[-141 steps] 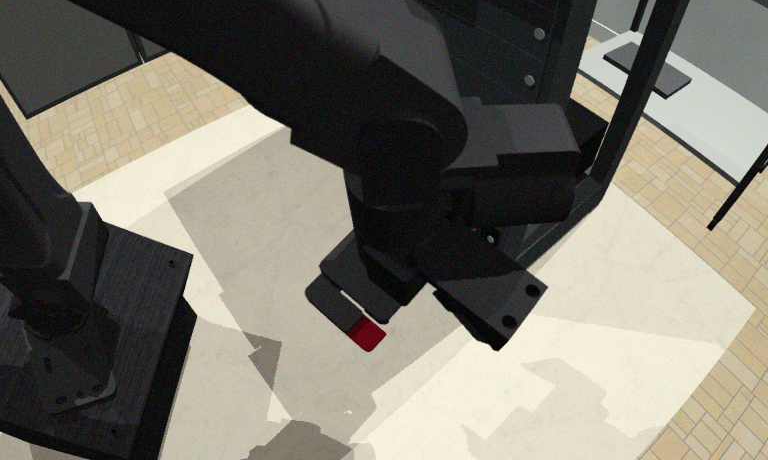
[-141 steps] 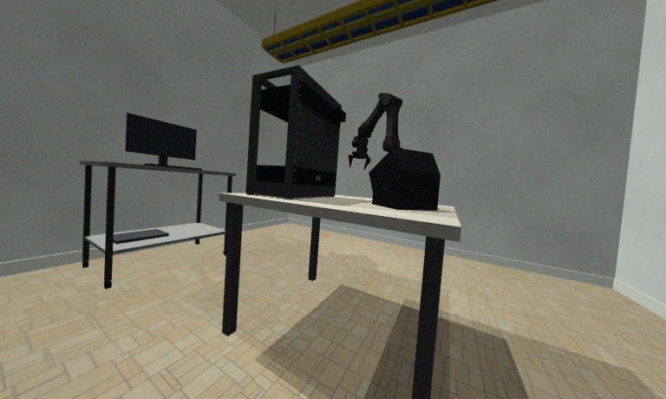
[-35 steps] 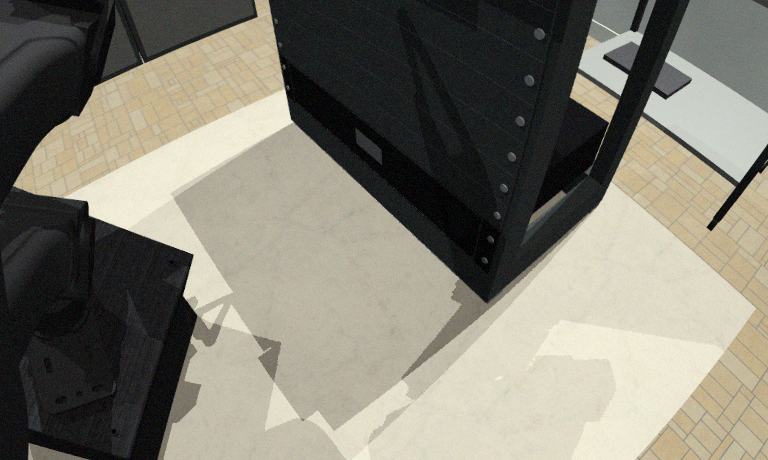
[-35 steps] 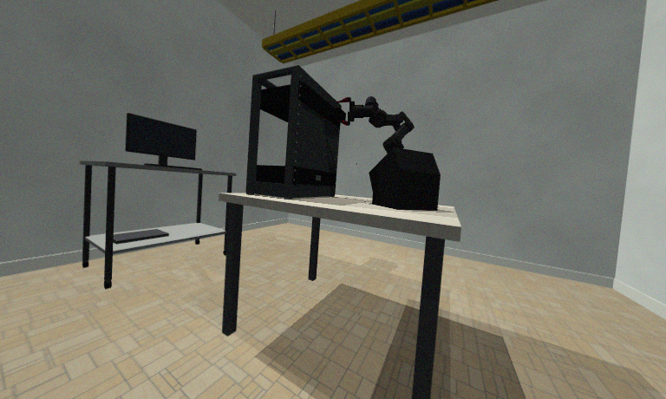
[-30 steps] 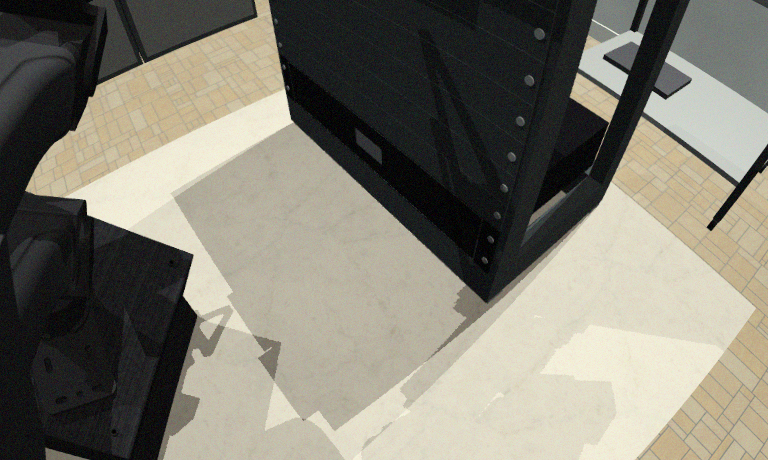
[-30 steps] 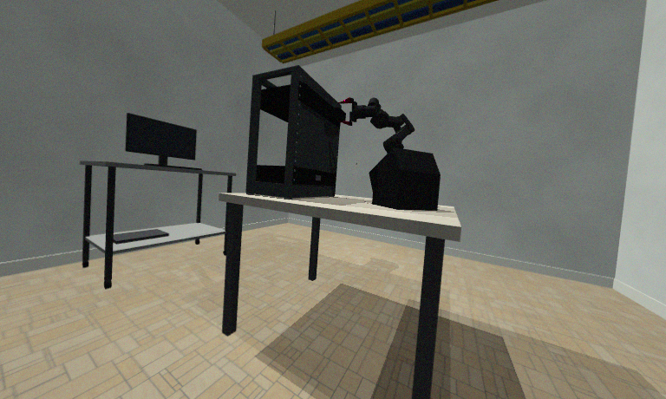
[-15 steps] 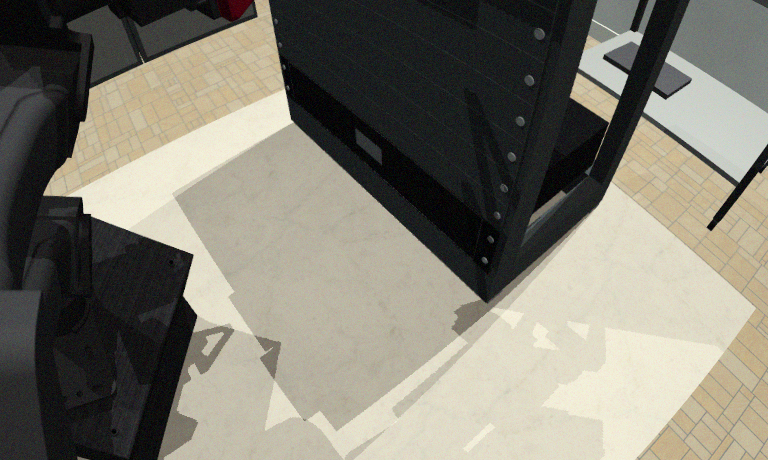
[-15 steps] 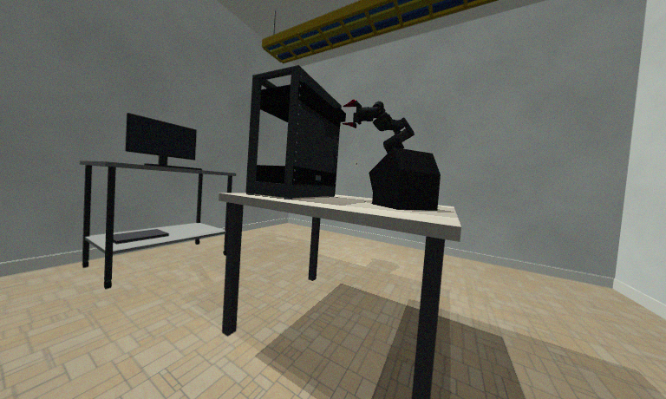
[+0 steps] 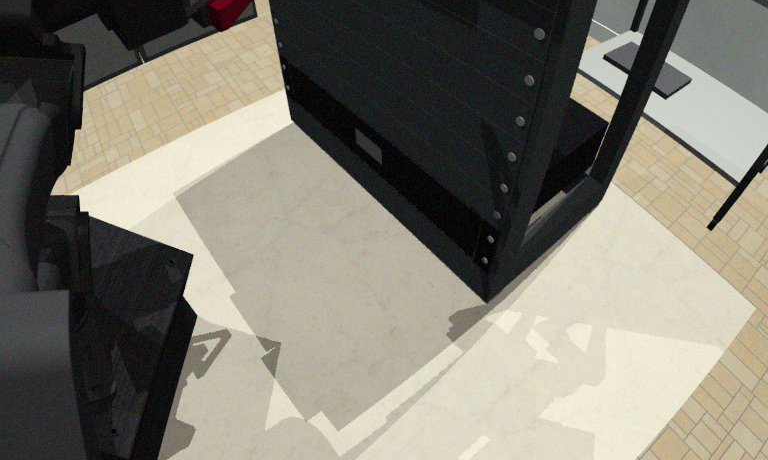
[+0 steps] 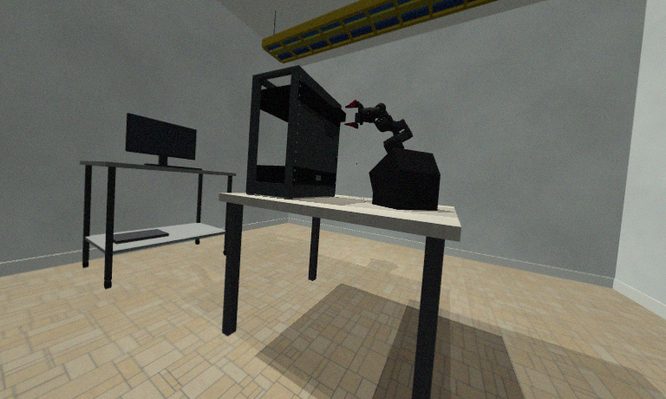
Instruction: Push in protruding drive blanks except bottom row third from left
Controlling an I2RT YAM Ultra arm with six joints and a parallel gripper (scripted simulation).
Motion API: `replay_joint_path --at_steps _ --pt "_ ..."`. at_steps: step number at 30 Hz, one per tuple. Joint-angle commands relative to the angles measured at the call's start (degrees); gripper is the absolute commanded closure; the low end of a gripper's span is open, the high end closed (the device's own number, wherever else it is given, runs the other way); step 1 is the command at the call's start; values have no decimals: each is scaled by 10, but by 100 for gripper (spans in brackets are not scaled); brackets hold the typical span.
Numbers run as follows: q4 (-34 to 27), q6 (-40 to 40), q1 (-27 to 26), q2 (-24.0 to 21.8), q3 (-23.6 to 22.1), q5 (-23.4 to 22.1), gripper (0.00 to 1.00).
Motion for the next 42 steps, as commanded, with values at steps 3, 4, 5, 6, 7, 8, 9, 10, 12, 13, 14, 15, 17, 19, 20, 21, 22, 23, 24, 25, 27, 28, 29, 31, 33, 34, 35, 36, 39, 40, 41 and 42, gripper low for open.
replay_joint_path --at_steps 3,4,5,6,7,8,9,10,12,13,14,15,17,19,20,21,22,23,24,25,27,28,29,31,33,34,35,36,39,40,41,42 --pt "21 -14 12 -17 -12 2 0" --pt "22 -14 13 -17 -12 2 0" --pt "23 -15 14 -17 -11 2 0" --pt "24 -15 15 -17 -11 2 0" --pt "25 -16 15 -17 -13 2 0" --pt "25 -16 15 -17 -13 2 0" --pt "25 -16 15 -17 -13 2 0" --pt "27 -17 16 -17 -13 2 0" --pt "28 -17 17 -17 -14 2 0" --pt "29 -17 17 -16 -14 2 0" --pt "29 -17 17 -16 -14 2 0" --pt "29 -17 17 -16 -14 2 0" --pt "30 -18 17 -16 -14 2 0" --pt "30 -18 17 -16 -14 2 0" --pt "30 -18 17 -16 -14 2 0" --pt "31 -18 17 -16 -14 2 0" --pt "31 -18 18 -16 -14 2 0" --pt "31 -18 18 -16 -14 2 0" --pt "31 -18 18 -16 -14 2 0" --pt "31 -18 18 -16 -14 2 0" --pt "31 -18 18 -16 -14 2 0" --pt "31 -18 18 -16 -14 2 0" --pt "31 -18 18 -16 -14 2 0" --pt "31 -18 18 -16 -14 2 0" --pt "29 -19 18 -15 -14 2 0" --pt "18 -20 12 -13 10 0 0" --pt "14 -15 4 -11 19 -1 0" --pt "3 -7 1 -4 28 -4 0" --pt "-34 8 -12 26 66 -12 0" --pt "-47 15 -17 32 79 -15 0" --pt "-59 22 -23 37 90 -19 0" --pt "-59 22 -23 37 90 -19 0"
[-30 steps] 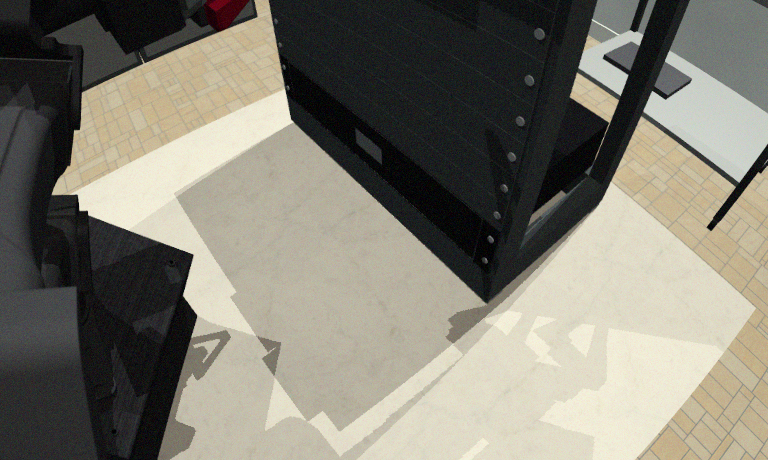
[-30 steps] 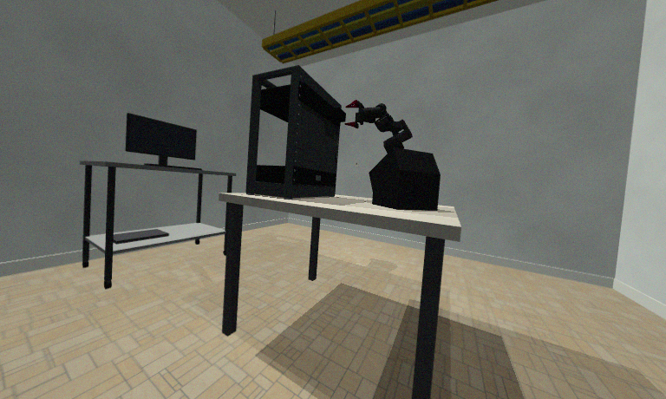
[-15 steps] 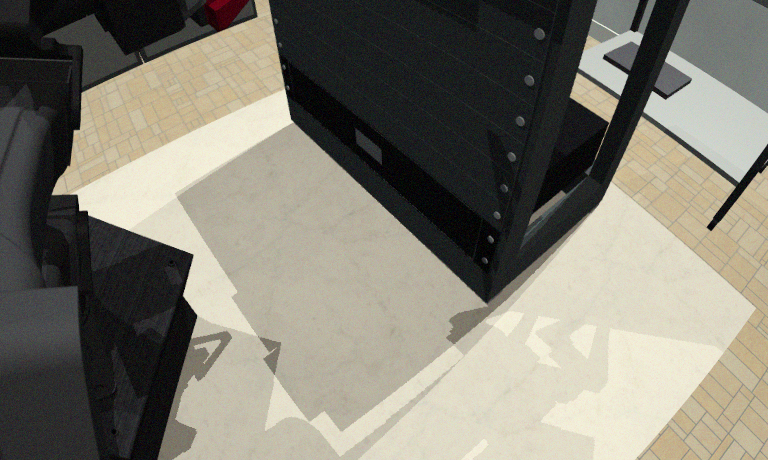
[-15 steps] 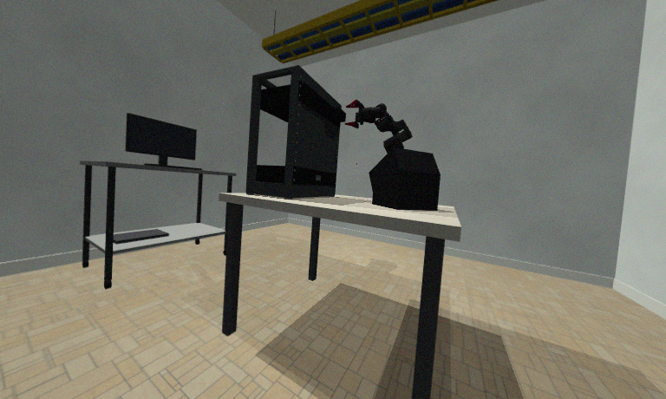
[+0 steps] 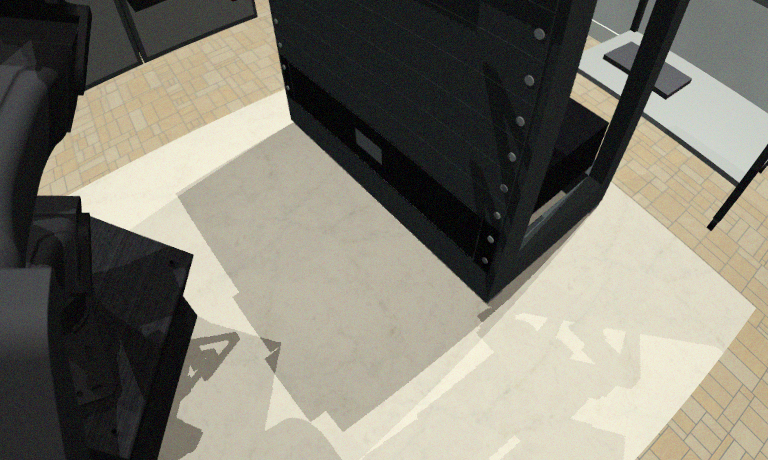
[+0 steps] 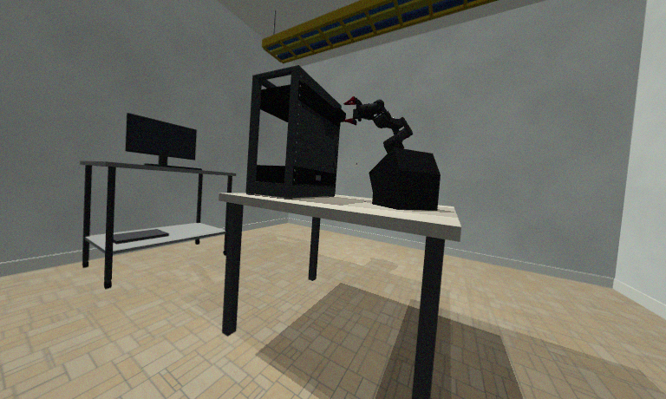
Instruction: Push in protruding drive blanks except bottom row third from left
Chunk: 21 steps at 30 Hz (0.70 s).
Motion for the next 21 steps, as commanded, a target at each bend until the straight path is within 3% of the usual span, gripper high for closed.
replay_joint_path --at_steps 1,6,21 --pt "-41 13 -7 12 30 -19 0" --pt "-78 40 -26 14 49 -34 0" --pt "-87 42 -27 13 51 -38 0"
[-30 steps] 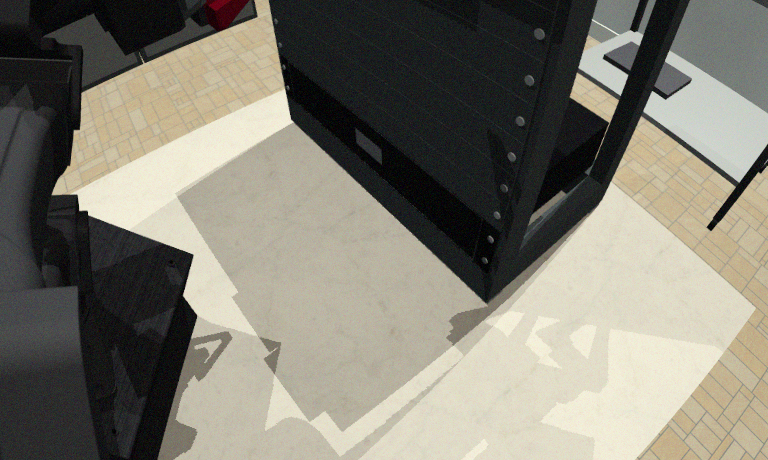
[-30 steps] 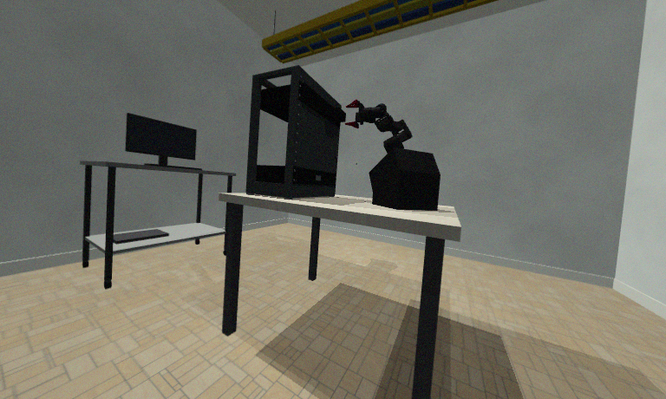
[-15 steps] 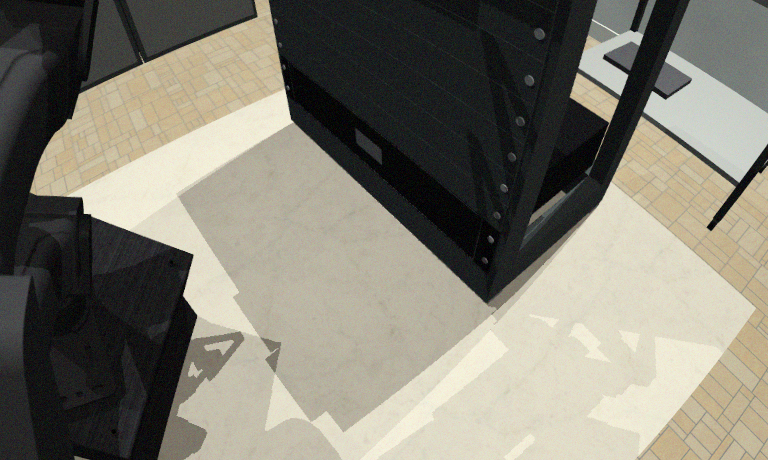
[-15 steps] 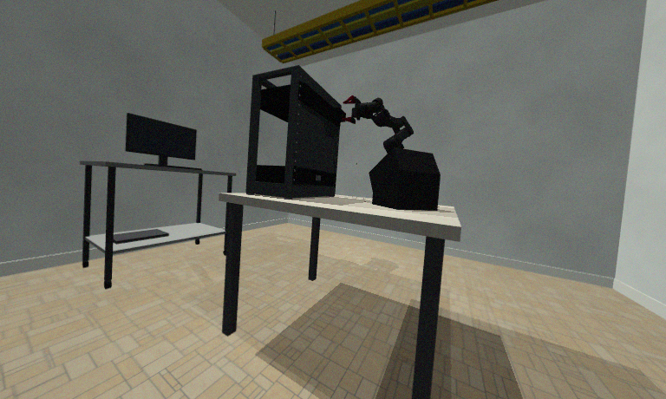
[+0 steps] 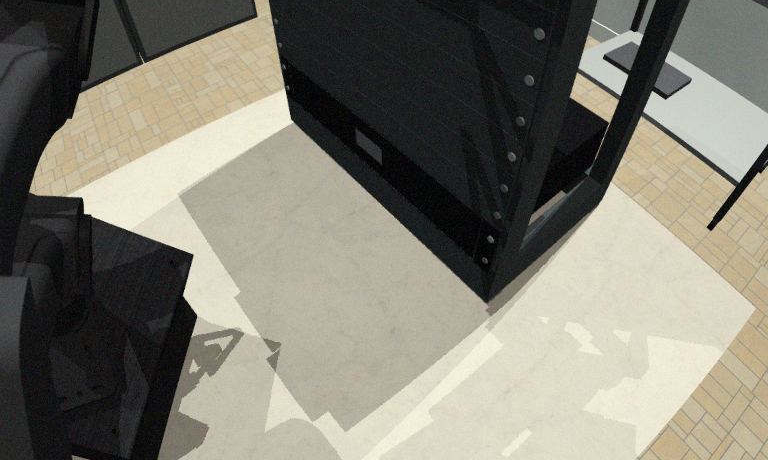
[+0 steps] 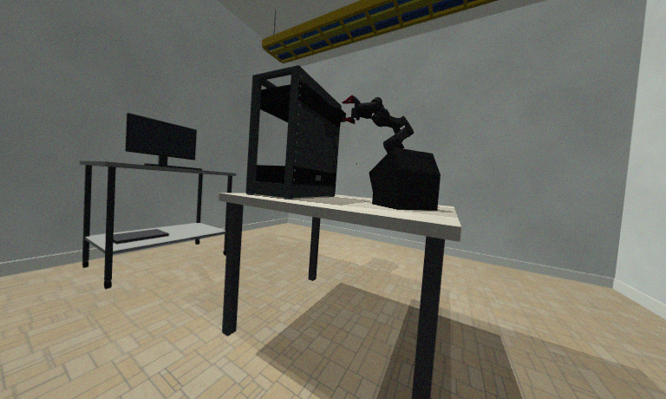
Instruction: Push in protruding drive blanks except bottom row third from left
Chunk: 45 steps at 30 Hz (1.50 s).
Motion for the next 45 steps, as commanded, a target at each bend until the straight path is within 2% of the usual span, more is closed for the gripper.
replay_joint_path --at_steps 1,37,38,45 --pt "-13 -2 -3 9 21 -12 0" --pt "-14 -2 -3 9 21 -12 0" --pt "-14 -2 -3 9 21 -12 100" --pt "-14 -2 -3 9 21 -12 100"
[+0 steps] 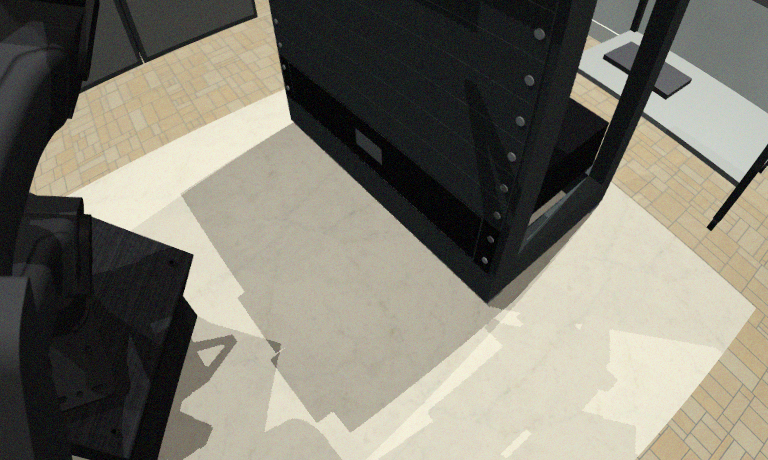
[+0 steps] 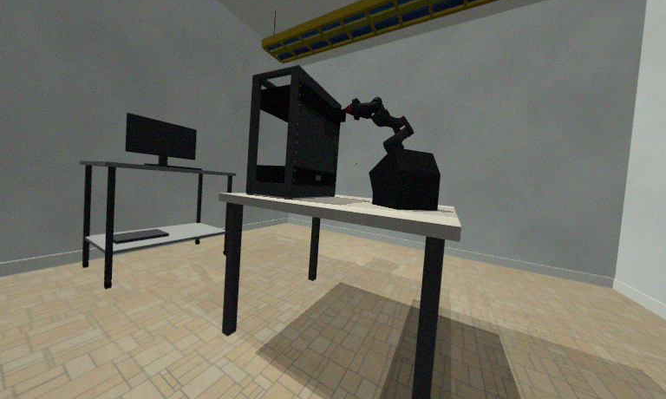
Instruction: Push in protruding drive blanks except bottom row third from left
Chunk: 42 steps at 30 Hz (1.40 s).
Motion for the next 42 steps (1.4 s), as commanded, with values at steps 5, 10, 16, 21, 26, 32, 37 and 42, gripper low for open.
replay_joint_path --at_steps 5,10,16,21,26,32,37,42 --pt "-12 -2 -3 9 21 -12 100" --pt "-12 -2 -3 9 21 -12 100" --pt "-12 -2 -3 9 21 -12 100" --pt "-12 -2 -3 9 21 -12 100" --pt "-12 -2 -3 9 21 -12 100" --pt "25 -30 30 7 -10 11 100" --pt "53 -63 62 1 -19 32 100" --pt "121 -125 111 3 -32 64 100"
